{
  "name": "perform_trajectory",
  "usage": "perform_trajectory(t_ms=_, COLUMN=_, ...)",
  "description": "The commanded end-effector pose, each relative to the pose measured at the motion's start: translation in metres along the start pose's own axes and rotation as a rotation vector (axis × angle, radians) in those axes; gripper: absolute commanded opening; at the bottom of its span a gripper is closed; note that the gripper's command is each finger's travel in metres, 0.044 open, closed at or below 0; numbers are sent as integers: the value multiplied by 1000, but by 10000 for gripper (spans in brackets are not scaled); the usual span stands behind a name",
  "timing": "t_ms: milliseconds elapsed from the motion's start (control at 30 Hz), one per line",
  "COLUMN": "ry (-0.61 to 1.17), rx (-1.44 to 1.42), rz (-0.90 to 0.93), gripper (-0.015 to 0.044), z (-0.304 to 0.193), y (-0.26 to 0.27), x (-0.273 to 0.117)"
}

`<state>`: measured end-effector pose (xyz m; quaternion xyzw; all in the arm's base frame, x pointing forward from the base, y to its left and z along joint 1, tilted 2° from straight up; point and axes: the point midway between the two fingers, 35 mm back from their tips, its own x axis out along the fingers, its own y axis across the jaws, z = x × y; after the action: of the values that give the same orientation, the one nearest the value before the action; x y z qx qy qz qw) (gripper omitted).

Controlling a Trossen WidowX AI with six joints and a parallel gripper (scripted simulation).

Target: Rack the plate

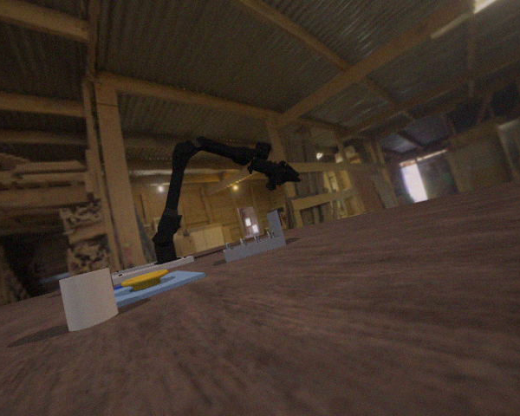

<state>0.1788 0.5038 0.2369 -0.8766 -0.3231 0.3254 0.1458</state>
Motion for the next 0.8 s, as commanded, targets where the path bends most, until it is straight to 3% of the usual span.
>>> perform_trajectory(t_ms=0, ry=3, rx=107, rz=56, gripper=400, z=-21, y=29, x=5)
perform_trajectory(t_ms=767, ry=60, rx=643, rz=365, gripper=400, z=-102, y=185, x=5)
